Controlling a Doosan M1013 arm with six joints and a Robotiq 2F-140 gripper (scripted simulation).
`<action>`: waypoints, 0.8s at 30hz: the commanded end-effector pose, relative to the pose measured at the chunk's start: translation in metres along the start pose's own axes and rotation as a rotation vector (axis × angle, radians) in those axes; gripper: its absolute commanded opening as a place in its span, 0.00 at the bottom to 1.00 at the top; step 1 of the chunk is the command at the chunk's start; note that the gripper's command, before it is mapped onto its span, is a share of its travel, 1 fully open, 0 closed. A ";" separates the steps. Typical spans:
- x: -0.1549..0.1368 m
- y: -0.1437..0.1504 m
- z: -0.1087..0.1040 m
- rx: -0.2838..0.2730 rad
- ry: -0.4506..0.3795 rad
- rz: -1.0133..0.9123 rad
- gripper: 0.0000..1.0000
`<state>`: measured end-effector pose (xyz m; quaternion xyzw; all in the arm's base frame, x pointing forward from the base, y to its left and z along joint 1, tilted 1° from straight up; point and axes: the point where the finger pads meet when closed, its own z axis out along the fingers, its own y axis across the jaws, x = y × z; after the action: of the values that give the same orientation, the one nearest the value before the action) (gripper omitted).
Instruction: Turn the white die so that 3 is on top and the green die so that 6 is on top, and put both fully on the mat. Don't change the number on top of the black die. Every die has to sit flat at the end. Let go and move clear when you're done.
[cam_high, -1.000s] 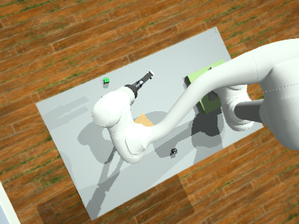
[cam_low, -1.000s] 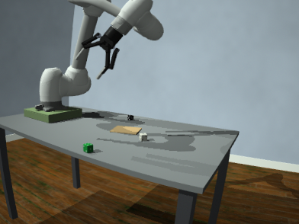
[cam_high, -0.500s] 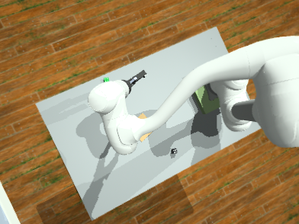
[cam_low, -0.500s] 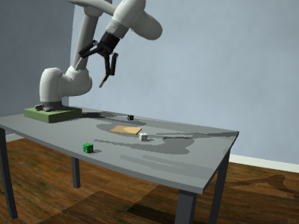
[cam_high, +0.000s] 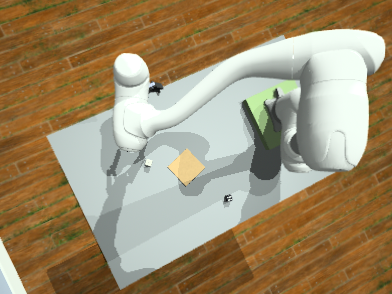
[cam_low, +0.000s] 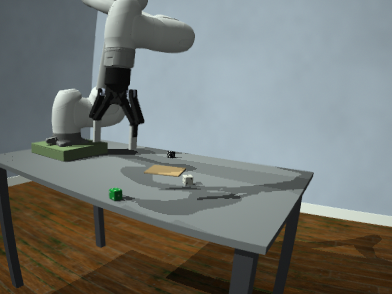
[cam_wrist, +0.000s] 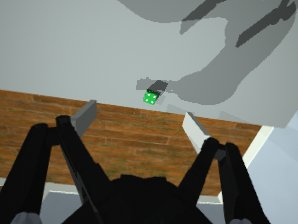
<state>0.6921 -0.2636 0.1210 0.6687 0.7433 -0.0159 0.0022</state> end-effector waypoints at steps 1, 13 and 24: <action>-0.005 0.005 0.005 -0.024 0.006 0.008 1.00; -0.005 0.005 0.005 -0.024 0.006 0.008 1.00; -0.004 0.006 0.042 -0.023 0.013 0.003 1.00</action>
<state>0.6979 -0.2680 0.0897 0.6699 0.7424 -0.0031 0.0052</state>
